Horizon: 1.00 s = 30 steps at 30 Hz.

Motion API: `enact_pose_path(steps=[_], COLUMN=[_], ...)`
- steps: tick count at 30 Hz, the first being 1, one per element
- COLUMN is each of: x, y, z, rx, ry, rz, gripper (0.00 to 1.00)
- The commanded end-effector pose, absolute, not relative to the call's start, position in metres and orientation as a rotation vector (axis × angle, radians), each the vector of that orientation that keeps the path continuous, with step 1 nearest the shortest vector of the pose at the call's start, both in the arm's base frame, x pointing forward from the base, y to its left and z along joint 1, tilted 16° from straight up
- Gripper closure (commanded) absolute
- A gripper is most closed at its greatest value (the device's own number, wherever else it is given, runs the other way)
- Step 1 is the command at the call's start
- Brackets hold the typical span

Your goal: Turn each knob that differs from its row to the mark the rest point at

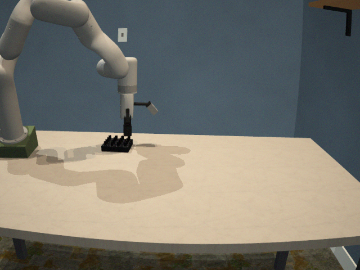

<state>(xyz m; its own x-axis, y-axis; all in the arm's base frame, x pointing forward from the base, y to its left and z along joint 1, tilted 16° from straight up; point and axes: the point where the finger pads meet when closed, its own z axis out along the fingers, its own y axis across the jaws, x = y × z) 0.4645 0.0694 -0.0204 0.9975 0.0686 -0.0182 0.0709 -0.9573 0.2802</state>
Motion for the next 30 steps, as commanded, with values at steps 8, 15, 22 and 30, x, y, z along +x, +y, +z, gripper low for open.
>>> enact_pose_path(steps=[8,15,22,30], x=[0.4663,0.4663,0.4663,0.4663], y=[0.0686,0.0680,0.0680,0.0680], z=[-0.0257,-0.0275,-0.0276,-0.0276], rx=[2.857,2.857,2.857,2.857], ry=[0.103,0.103,0.103,0.103], rz=[-0.005,-0.005,-0.005,-0.005], gripper=[0.81,0.81,0.81,0.81])
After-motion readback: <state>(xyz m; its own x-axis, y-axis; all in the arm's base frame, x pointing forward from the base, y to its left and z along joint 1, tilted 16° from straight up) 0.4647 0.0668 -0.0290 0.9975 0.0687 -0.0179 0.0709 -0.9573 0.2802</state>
